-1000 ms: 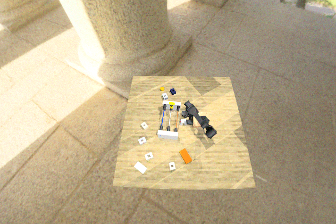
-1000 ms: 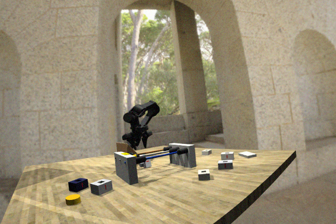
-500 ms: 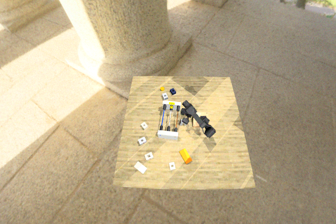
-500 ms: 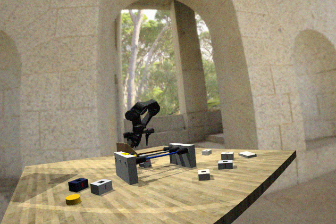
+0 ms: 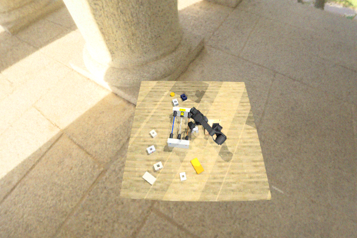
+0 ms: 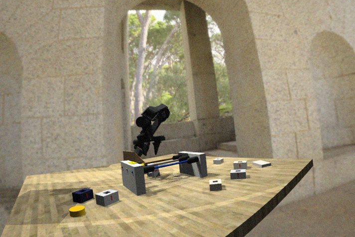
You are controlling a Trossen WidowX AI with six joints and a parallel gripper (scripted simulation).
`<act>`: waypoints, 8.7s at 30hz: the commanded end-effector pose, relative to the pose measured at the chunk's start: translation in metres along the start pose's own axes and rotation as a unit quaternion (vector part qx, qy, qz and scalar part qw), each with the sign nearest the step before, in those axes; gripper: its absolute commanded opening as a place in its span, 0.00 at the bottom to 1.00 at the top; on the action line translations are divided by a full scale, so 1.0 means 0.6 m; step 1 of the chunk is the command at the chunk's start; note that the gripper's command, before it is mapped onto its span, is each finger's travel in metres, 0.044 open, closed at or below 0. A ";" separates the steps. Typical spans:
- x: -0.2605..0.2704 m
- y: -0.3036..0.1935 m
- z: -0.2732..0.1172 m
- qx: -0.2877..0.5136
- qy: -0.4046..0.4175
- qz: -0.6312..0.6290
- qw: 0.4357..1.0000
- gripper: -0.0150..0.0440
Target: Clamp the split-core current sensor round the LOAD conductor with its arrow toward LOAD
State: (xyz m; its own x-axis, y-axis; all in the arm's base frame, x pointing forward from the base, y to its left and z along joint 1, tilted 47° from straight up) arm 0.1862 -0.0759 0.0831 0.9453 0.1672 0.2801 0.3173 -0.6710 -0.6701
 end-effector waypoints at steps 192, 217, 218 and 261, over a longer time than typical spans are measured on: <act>0.196 0.098 0.015 -0.027 0.088 0.270 0.958 0.25; 0.225 0.113 0.018 -0.011 0.001 0.274 0.962 0.25; 0.227 0.114 0.019 -0.009 -0.005 0.274 0.962 0.25; 0.228 0.112 0.088 -0.004 -0.016 0.274 0.962 1.00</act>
State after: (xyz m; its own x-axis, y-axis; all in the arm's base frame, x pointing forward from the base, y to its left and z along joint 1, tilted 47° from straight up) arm 0.3427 -0.0645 0.0454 0.9738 -0.1907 -0.1236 -0.2216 -0.6761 -0.7027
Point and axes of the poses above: the point midway between the two fingers, 35 mm back from their tips, its own z axis out along the fingers, its own x axis across the jaws, y = z × x, the point moved 5 cm from there along -z, back along the fingers, and after that the axes turned 6 degrees about z, right-handed, at the moved point
